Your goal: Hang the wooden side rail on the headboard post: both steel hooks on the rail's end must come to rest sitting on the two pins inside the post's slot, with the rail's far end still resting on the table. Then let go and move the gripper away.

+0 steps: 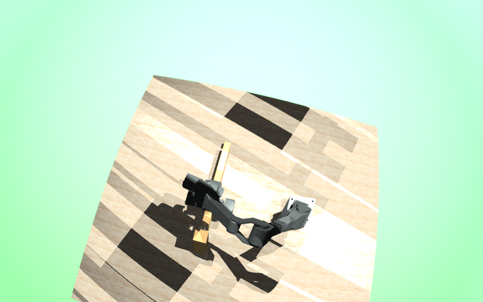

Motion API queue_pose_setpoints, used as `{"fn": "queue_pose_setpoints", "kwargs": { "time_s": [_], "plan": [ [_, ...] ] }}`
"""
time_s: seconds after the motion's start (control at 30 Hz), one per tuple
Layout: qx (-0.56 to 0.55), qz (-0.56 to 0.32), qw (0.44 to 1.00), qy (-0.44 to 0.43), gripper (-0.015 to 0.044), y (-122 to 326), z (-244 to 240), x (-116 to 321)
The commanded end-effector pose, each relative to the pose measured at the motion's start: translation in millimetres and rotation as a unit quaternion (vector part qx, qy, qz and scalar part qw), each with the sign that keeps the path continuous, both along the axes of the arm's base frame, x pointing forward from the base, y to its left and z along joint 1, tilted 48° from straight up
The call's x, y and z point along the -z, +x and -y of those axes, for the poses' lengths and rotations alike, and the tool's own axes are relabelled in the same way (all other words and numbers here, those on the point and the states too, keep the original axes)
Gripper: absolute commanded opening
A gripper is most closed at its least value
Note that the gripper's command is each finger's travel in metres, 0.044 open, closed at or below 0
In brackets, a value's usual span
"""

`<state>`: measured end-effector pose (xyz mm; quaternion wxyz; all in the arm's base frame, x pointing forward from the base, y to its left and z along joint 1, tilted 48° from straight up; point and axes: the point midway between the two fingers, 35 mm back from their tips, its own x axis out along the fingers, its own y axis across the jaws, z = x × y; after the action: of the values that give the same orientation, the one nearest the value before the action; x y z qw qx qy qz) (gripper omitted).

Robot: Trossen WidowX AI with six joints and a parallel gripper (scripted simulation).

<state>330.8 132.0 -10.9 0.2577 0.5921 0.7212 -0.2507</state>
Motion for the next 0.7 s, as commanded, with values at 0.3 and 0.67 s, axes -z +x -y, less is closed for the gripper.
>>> {"fn": "queue_pose_setpoints", "kwargs": {
  "time_s": [0.3, 0.67],
  "plan": [
    [0.004, 0.001, 1.000, -0.001, 0.0000, 0.8, 0.4, -2.8],
    [0.004, 0.001, 1.000, -0.001, 0.0000, 1.6, -0.4, -3.8]
  ]
}}
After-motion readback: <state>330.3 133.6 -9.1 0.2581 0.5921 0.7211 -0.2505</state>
